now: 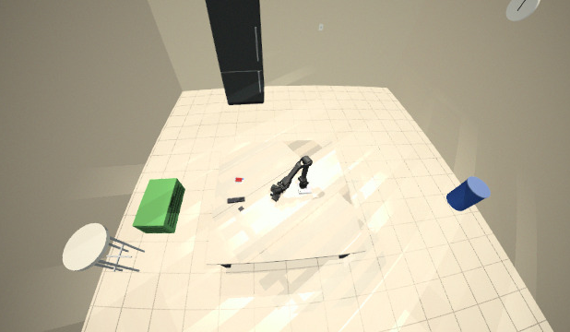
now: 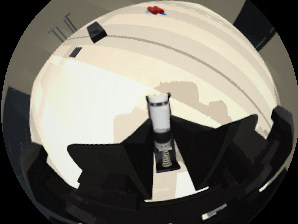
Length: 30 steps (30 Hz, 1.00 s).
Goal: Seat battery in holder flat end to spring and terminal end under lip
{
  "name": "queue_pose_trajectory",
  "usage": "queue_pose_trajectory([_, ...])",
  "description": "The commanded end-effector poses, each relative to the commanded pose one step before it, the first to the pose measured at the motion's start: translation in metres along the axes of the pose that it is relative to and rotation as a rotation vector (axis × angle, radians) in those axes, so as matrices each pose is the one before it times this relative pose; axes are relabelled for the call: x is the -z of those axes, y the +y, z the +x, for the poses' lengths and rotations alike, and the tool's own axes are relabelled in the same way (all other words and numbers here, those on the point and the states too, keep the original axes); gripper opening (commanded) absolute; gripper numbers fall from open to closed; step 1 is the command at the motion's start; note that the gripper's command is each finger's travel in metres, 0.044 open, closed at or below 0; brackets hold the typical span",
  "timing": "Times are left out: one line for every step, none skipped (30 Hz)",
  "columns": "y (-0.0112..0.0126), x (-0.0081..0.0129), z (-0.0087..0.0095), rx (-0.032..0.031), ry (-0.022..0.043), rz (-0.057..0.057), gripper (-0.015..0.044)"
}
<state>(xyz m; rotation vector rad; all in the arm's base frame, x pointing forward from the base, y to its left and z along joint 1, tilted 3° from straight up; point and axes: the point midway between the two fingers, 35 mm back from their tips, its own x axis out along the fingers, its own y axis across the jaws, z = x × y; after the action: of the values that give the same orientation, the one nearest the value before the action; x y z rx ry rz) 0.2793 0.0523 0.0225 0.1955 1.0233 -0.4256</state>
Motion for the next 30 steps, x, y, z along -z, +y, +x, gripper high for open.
queue_pose_trajectory([-0.00177,0.00532,-0.00068,0.00376,-0.00476,0.0014,0.0059])
queue_pose_trajectory([-0.00004,0.00117,-0.00030,-0.00088,0.00010,-0.0002,0.0059])
queue_pose_trajectory([-0.00004,0.00117,-0.00030,-0.00089,0.00010,-0.0002,0.0059])
queue_pose_trajectory([-0.00005,0.00116,-0.00029,-0.00088,0.00010,-0.0002,0.0059])
queue_pose_trajectory([-0.00003,0.00111,-0.00047,-0.00056,0.00004,-0.0001,0.0059])
queue_pose_trajectory([-0.00004,0.00115,-0.00049,-0.00058,0.00004,-0.0001,0.0059])
queue_pose_trajectory([-0.00003,0.00094,-0.00040,-0.00047,0.00003,-0.0001,0.0059])
queue_pose_trajectory([-0.00004,0.00079,-0.00039,-0.00050,-0.00017,0.0000,0.0059])
queue_pose_trajectory([-0.00004,0.00091,-0.00045,-0.00058,-0.00020,0.0000,0.0059])
queue_pose_trajectory([-0.00004,0.00068,-0.00033,-0.00043,-0.00015,0.0000,0.0059])
queue_pose_trajectory([-0.00002,0.00060,-0.00034,-0.00053,0.00001,0.0001,0.0059])
queue_pose_trajectory([-0.00003,0.00084,-0.00047,-0.00074,0.00002,0.0002,0.0059])
queue_pose_trajectory([-0.00003,0.00069,-0.00038,-0.00060,0.00001,0.0002,0.0059])
queue_pose_trajectory([-0.00002,0.00077,-0.00046,-0.00102,0.00031,0.0002,0.0059])
queue_pose_trajectory([-0.00002,0.00087,-0.00052,-0.00115,0.00035,0.0002,0.0059])
queue_pose_trajectory([-0.00001,0.00053,-0.00031,-0.00070,0.00022,0.0001,0.0059])
queue_pose_trajectory([-0.00002,0.00049,-0.00031,-0.00097,0.00041,0.0001,0.0059])
queue_pose_trajectory([-0.00002,0.00071,-0.00044,-0.00138,0.00059,0.0001,0.0059])
queue_pose_trajectory([-0.00002,0.00046,-0.00029,-0.00090,0.00039,0.0001,0.0059])
queue_pose_trajectory([-0.00003,0.00046,-0.00029,-0.00119,0.00064,-0.0001,0.0059])
queue_pose_trajectory([-0.00004,0.00065,-0.00040,-0.00169,0.00090,-0.0001,0.0059])
queue_pose_trajectory([-0.00003,0.00042,-0.00026,-0.00109,0.00059,-0.0001,0.0059])
queue_pose_trajectory([-0.00001,0.00014,-0.00009,-0.00036,0.00020,0.0000,0.0059])
queue_pose_trajectory([0.00000,0.00000,0.00000,0.00000,0.00000,0.0000,0.0059])
queue_pose_trajectory([0.00001,-0.00004,0.00008,0.00023,0.00129,-0.0002,0.0059])
queue_pose_trajectory([0.00004,-0.00011,0.00023,0.00070,0.00386,-0.0007,0.0059])
queue_pose_trajectory([0.00007,-0.00018,0.00038,0.00113,0.00644,-0.0011,0.0059])
queue_pose_trajectory([0.00007,-0.00017,0.00043,0.00127,0.00753,-0.0012,0.0059])
queue_pose_trajectory([0.00007,-0.00019,0.00045,0.00129,0.00791,-0.0013,0.0059])
queue_pose_trajectory([0.00006,-0.00019,0.00044,0.00124,0.00793,-0.0012,0.0059])
